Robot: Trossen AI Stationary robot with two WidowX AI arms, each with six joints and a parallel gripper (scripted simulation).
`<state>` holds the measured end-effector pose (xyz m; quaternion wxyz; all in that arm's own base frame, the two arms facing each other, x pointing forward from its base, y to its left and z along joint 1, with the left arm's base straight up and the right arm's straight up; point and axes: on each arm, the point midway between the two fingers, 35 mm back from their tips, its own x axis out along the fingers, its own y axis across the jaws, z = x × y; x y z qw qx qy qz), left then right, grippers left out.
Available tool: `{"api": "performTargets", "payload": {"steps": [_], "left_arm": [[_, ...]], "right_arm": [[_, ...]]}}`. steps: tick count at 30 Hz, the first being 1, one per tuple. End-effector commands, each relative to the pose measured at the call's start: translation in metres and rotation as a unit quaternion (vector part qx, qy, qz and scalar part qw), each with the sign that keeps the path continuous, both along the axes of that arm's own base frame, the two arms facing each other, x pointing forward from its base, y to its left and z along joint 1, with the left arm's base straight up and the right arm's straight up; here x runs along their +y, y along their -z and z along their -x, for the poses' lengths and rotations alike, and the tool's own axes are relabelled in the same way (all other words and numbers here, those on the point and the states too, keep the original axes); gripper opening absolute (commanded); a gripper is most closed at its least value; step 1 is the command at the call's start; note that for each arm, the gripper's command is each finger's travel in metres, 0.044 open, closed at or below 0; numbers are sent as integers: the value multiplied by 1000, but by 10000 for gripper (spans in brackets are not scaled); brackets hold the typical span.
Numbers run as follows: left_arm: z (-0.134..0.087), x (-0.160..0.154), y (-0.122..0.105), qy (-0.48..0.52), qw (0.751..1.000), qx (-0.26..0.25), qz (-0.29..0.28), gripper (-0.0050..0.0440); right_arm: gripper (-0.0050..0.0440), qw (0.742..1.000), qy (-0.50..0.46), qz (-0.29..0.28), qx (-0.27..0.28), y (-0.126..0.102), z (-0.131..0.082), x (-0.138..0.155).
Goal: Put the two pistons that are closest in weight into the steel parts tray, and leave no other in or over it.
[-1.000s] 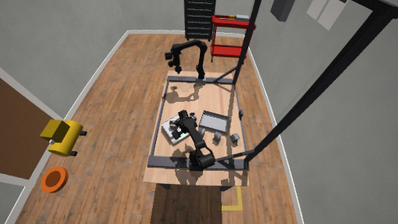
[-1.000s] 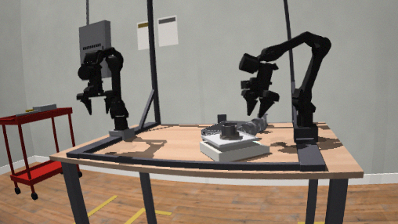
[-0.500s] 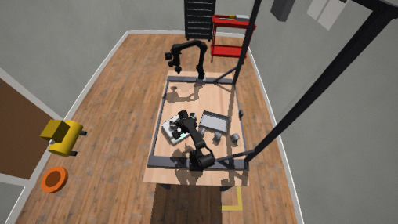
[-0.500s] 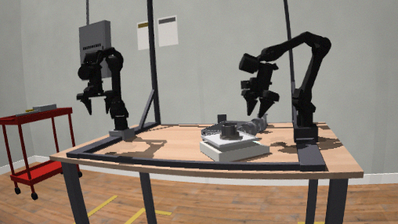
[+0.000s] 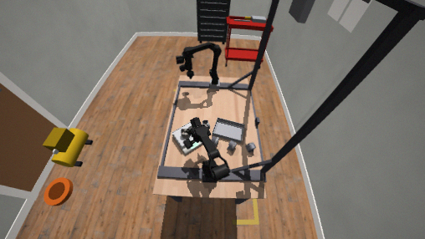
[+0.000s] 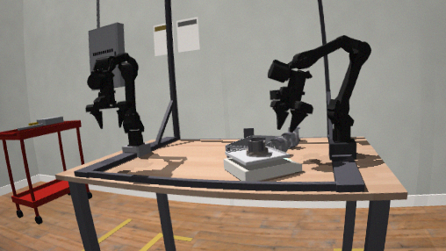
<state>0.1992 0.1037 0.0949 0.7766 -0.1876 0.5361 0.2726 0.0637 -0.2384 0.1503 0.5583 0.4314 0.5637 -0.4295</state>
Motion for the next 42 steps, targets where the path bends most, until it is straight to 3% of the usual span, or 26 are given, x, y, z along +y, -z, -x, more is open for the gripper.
{"api": "performTargets", "payload": {"steps": [1,11,19,36,42], "left_arm": [[-4,3,-7,0,1000,-11,-4,378],[-28,29,-38,31,995,84,54,378],[-44,52,-49,49,984,136,103,378],[-89,101,-53,30,985,134,103,378],[-91,102,-53,-25,984,130,119,378]], "right_arm": [[400,1000,1,15,-5,-8,-1,-5],[400,1000,1,15,-5,-8,-1,-5],[400,1000,1,15,-5,-8,-1,-5],[400,1000,1,15,-5,-8,-1,-5],[400,1000,1,15,-5,-8,-1,-5]]}}
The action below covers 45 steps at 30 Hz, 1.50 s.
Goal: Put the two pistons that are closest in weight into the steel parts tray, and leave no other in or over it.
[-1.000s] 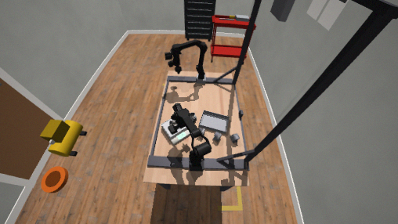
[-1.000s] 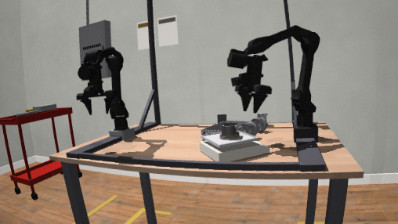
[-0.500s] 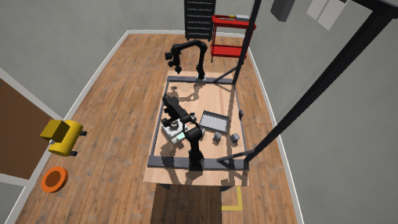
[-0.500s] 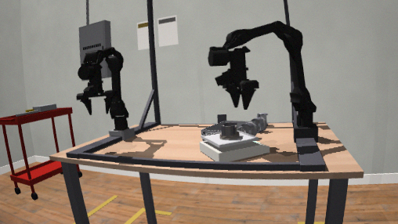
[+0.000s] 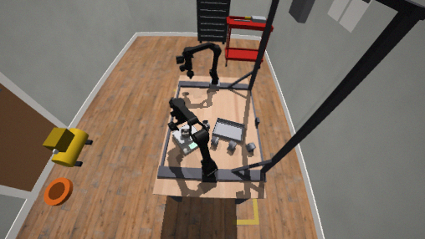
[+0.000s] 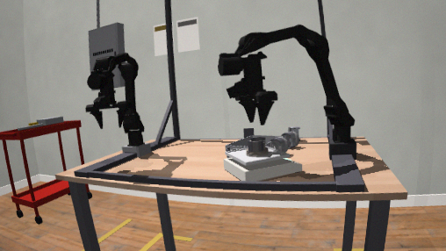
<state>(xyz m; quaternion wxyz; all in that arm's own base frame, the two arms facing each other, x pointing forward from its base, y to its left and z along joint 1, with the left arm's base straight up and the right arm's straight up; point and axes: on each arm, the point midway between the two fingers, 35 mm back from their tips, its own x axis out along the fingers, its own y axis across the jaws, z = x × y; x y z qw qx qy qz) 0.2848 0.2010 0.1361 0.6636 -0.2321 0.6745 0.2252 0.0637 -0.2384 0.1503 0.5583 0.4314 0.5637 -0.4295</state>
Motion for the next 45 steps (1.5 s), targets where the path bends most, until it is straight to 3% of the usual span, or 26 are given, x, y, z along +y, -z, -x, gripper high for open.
{"api": "performTargets", "payload": {"steps": [1,10,24,39,45], "left_arm": [[-6,5,-12,-48,999,-12,-3,378],[-5,5,-12,-140,990,-6,9,378],[-5,5,-11,-294,955,4,29,378],[-5,5,-13,-480,876,15,54,378],[-3,2,-1,-479,876,23,54,378]], "right_arm": [[400,1000,1,15,-5,-8,-1,-5],[400,1000,1,15,-5,-8,-1,-5],[400,1000,1,15,-5,-8,-1,-5],[400,1000,1,15,-5,-8,-1,-5],[400,1000,1,15,-5,-8,-1,-5]]}}
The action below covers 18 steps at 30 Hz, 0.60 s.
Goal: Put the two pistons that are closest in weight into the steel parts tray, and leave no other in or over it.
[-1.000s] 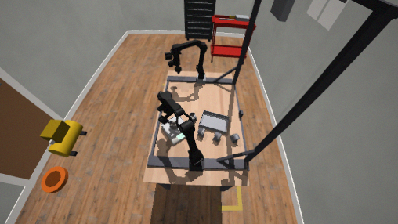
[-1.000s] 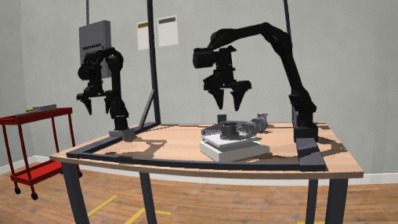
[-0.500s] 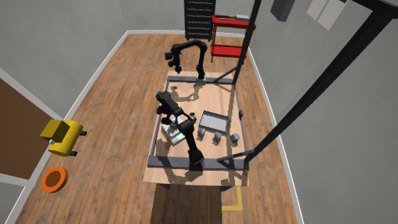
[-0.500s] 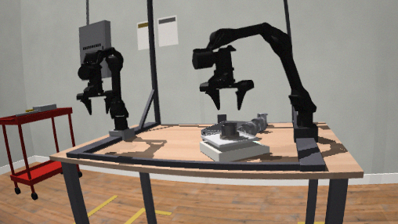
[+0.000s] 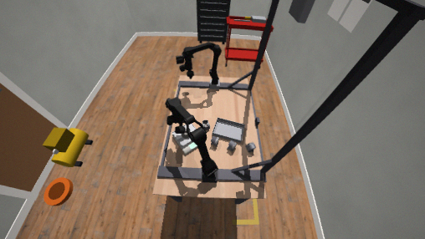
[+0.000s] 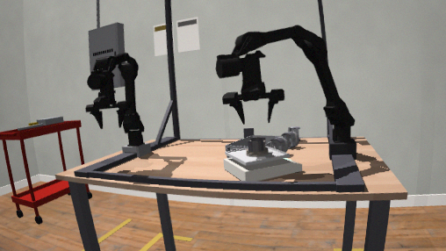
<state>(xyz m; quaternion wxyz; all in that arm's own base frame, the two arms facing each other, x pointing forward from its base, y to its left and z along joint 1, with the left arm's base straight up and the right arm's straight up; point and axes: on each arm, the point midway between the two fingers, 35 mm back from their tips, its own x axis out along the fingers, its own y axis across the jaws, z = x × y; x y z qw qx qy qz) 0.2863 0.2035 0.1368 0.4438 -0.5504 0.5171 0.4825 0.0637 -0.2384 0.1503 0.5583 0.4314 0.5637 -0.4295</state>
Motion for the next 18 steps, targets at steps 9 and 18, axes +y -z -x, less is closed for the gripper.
{"api": "performTargets", "payload": {"steps": [9,18], "left_arm": [[-2,-1,12,-6,1000,-10,-5,378],[-2,-4,22,-6,1000,-11,-6,378]], "right_arm": [[400,1000,1,15,-5,-8,-1,-5],[400,1000,1,15,-5,-8,-1,-5]]}}
